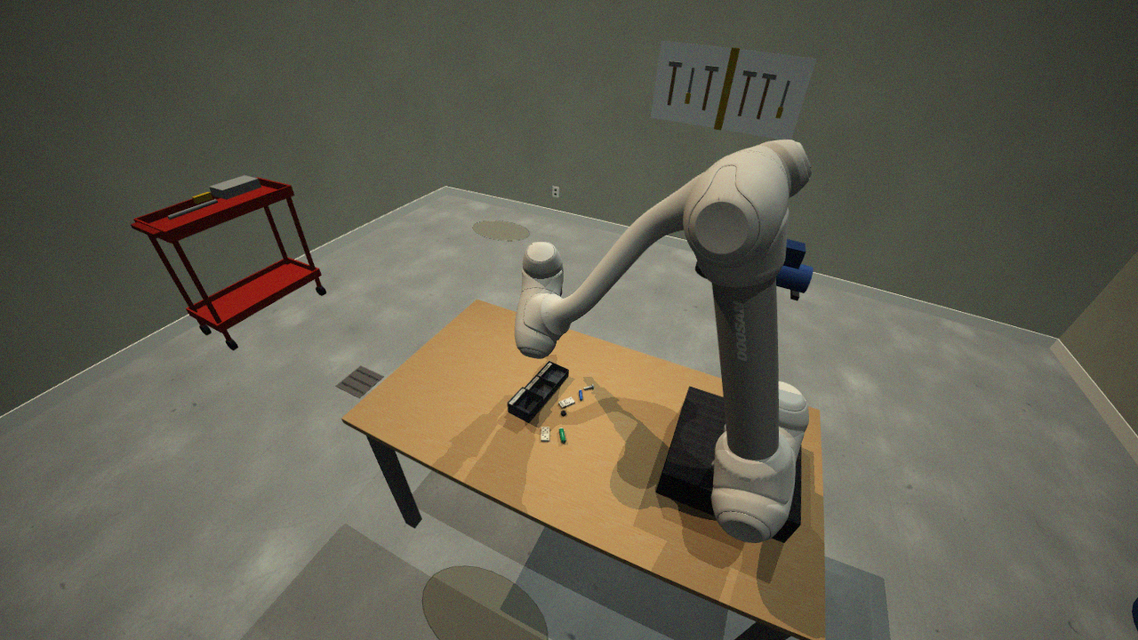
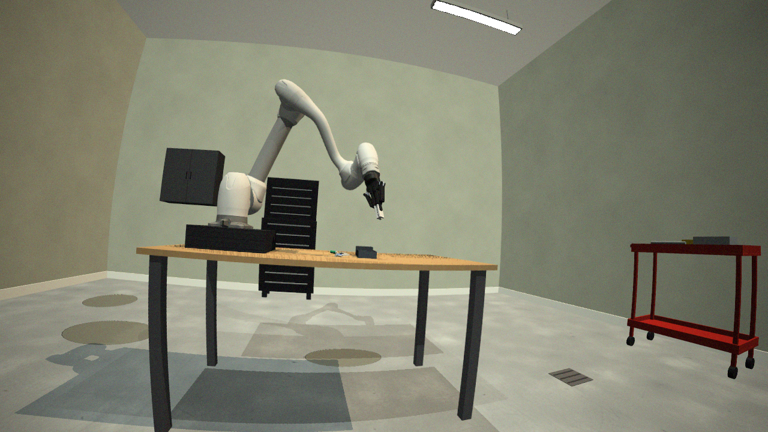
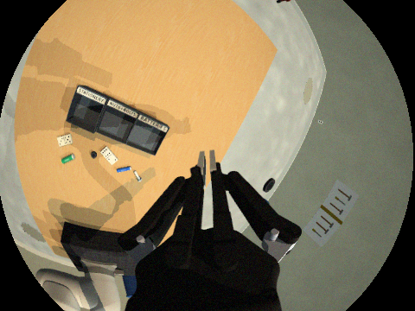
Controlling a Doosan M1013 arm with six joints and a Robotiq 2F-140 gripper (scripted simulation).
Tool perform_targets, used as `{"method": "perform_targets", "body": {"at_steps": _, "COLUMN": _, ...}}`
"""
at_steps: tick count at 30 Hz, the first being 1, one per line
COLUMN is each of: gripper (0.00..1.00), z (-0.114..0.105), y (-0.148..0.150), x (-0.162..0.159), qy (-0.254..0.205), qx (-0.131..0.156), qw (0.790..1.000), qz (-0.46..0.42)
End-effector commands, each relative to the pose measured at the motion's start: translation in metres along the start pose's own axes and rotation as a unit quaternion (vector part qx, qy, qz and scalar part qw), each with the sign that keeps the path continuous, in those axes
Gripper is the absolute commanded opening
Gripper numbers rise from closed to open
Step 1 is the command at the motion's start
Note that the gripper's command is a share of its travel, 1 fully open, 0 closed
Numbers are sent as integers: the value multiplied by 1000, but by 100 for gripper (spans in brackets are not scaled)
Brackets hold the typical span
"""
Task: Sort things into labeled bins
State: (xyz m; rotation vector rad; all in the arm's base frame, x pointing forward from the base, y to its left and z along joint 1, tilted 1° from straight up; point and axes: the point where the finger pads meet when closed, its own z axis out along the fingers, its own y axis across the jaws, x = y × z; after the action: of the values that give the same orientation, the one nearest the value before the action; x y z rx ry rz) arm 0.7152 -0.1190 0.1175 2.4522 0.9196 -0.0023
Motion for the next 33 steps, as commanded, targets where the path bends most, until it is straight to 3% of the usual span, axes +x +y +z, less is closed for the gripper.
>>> {"method": "perform_targets", "body": {"at_steps": 1, "gripper": 5, "z": -9, "y": -22, "x": -5, "qy": 4, "qx": 22, "qw": 999, "qz": 29}}
{"method": "perform_targets", "body": {"at_steps": 2, "gripper": 5, "z": -9, "y": -22, "x": -5, "qy": 4, "qx": 22, "qw": 999, "qz": 29}}
{"method": "perform_targets", "body": {"at_steps": 4, "gripper": 5, "z": -15, "y": -37, "x": -7, "qy": 7, "qx": 52, "qw": 996, "qz": 69}}
{"method": "perform_targets", "body": {"at_steps": 7, "gripper": 5, "z": -20, "y": -48, "x": -9, "qy": 8, "qx": 53, "qw": 996, "qz": 71}}
{"method": "perform_targets", "body": {"at_steps": 9, "gripper": 5, "z": -27, "y": -63, "x": -11, "qy": 11, "qx": 84, "qw": 990, "qz": 110}}
{"method": "perform_targets", "body": {"at_steps": 14, "gripper": 5, "z": -33, "y": -75, "x": -12, "qy": 11, "qx": 85, "qw": 990, "qz": 112}}
{"method": "perform_targets", "body": {"at_steps": 16, "gripper": 5, "z": -41, "y": -90, "x": -14, "qy": 13, "qx": 116, "qw": 982, "qz": 150}}
{"method": "perform_targets", "body": {"at_steps": 19, "gripper": 5, "z": -47, "y": -102, "x": -15, "qy": 13, "qx": 118, "qw": 981, "qz": 151}}
{"method": "perform_targets", "body": {"at_steps": 21, "gripper": 5, "z": -55, "y": -117, "x": -16, "qy": 14, "qx": 149, "qw": 971, "qz": 189}}
{"method": "perform_targets", "body": {"at_steps": 24, "gripper": 5, "z": -61, "y": -129, "x": -16, "qy": 14, "qx": 151, "qw": 970, "qz": 190}}
{"method": "perform_targets", "body": {"at_steps": 26, "gripper": 5, "z": -70, "y": -143, "x": -17, "qy": 15, "qx": 183, "qw": 957, "qz": 226}}
{"method": "perform_targets", "body": {"at_steps": 31, "gripper": 5, "z": -77, "y": -155, "x": -17, "qy": 15, "qx": 184, "qw": 956, "qz": 227}}
{"method": "perform_targets", "body": {"at_steps": 33, "gripper": 5, "z": -87, "y": -169, "x": -17, "qy": 15, "qx": 217, "qw": 940, "qz": 262}}
